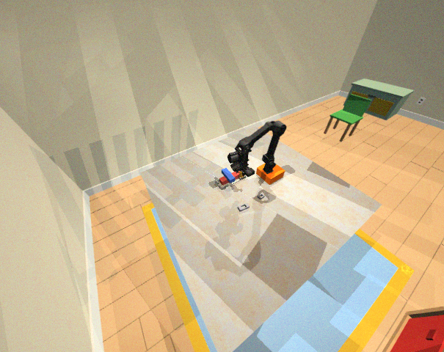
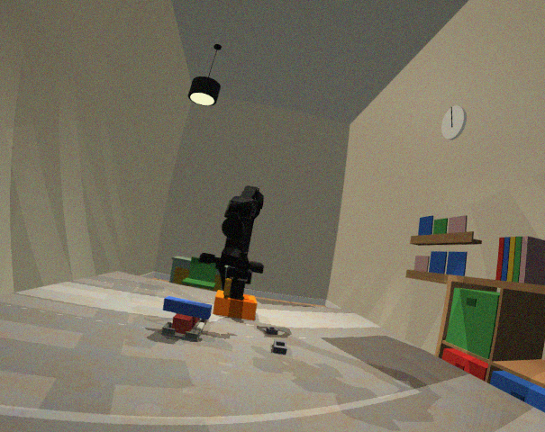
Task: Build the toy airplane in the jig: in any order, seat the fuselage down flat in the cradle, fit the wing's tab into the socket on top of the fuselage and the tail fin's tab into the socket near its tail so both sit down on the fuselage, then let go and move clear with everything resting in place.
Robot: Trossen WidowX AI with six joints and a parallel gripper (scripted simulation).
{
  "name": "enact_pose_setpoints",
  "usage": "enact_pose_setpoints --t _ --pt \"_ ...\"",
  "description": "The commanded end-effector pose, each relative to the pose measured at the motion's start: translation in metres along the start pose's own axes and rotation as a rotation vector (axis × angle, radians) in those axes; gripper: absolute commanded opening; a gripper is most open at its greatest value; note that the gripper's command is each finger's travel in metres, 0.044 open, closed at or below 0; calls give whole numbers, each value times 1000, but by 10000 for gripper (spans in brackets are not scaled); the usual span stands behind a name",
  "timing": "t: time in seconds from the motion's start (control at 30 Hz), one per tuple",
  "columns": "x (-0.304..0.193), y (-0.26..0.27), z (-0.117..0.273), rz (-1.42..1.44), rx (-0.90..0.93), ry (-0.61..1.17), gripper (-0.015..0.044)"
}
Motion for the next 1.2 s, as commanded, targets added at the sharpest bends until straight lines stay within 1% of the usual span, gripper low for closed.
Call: enact_pose_setpoints --t 0.0,1.0,1.07,1.1,1.17 --pt "0 -13 -3 -4 4 1 0" --pt "-22 -101 -20 -48 -4 3 0" --pt "-22 -101 -20 -48 -4 3 53" --pt "-22 -101 -20 -48 -4 3 67" --pt "-22 -101 -20 -48 -4 3 67"
Point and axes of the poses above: the point midway between the two fingers, 35 mm back from their tips, its own z axis back along the fingers, its own y axis across the jaws, x = y × z, the point moved 2 cm from there along z, back along the fingers, and after that the axes turned 6 degrees about -z, right-handed, at the moved point
